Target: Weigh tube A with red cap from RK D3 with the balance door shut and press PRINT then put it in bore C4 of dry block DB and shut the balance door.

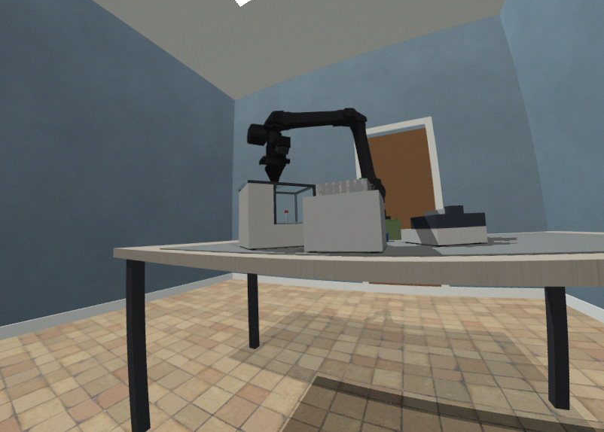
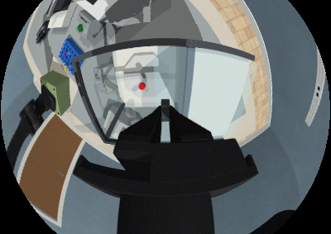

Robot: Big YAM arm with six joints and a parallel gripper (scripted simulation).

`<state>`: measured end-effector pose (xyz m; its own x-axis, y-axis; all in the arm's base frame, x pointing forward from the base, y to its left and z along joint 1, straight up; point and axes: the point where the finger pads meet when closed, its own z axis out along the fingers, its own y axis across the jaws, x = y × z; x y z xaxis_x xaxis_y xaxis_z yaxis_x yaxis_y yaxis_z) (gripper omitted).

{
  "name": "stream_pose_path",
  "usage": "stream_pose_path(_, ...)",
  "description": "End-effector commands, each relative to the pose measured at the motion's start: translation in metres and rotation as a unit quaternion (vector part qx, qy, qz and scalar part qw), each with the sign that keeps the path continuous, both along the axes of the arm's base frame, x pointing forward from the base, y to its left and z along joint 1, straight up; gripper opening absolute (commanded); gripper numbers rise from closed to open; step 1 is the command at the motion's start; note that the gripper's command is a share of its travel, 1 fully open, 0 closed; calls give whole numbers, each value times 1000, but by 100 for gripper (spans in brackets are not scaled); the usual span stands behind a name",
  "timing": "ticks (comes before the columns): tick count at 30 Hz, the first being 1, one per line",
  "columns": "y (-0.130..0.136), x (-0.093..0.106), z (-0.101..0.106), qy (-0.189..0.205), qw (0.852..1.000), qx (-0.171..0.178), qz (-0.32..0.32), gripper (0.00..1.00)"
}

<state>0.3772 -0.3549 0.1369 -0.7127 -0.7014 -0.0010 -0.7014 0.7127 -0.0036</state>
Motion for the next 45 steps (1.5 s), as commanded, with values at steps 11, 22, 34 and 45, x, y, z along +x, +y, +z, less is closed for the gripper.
stream_pose_path(11,6,-8,13,-11,1000,-13,-2,6)
stream_pose_path(22,12,-14,12,-12,1000,-14,-3,6)
stream_pose_path(34,21,-23,12,-11,1000,-13,-4,6)
stream_pose_path(45,27,-29,11,-10,1000,-13,-4,6)
